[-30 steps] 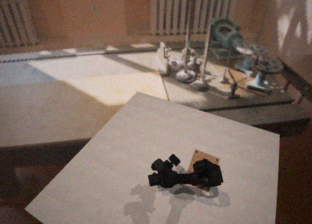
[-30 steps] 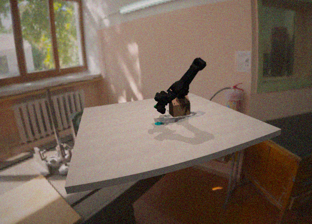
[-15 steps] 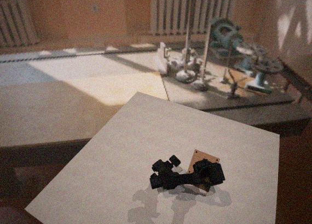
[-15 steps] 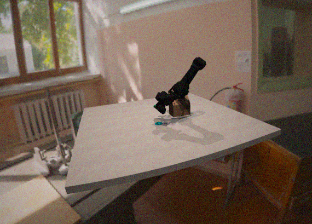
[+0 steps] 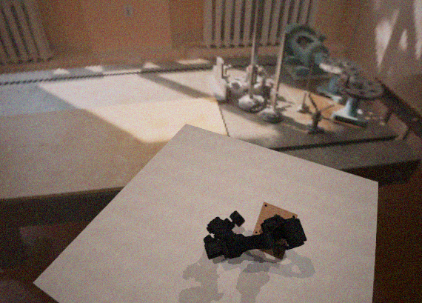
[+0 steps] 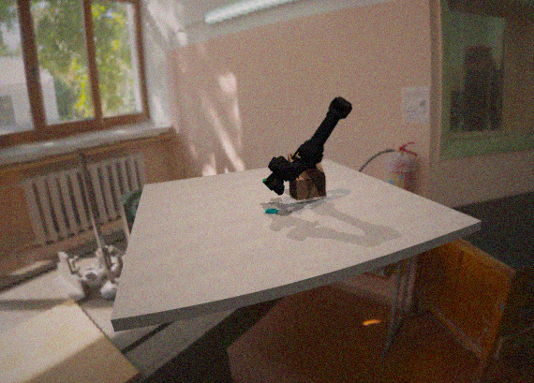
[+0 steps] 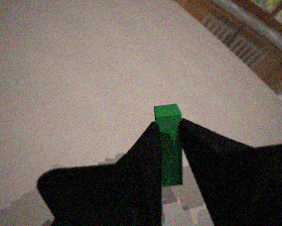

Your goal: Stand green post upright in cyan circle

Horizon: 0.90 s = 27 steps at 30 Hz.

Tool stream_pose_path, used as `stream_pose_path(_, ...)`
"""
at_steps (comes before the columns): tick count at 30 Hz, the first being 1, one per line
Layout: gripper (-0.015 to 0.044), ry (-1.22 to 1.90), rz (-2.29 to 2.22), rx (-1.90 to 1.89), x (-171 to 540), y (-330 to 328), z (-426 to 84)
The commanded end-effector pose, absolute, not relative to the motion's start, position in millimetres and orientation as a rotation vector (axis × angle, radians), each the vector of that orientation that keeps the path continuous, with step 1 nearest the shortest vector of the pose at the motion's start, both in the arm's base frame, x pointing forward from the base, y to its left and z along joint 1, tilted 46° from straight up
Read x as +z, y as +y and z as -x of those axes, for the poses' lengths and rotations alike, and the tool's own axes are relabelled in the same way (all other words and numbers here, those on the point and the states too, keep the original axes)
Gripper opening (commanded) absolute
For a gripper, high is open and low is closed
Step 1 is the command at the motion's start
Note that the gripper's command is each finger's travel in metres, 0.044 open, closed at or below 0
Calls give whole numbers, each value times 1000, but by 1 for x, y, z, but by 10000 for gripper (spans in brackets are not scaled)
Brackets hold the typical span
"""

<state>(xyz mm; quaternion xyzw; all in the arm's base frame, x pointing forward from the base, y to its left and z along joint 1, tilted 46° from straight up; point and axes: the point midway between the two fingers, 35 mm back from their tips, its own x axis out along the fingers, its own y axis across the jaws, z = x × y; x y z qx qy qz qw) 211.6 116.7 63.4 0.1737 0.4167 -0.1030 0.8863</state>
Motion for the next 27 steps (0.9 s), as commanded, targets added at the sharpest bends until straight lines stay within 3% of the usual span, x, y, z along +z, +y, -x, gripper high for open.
stream_pose_path(1, 23, 841, -376, -219, 65, 117, -212)
stream_pose_path(27, 23, 679, -463, -224, 76, 119, -210)
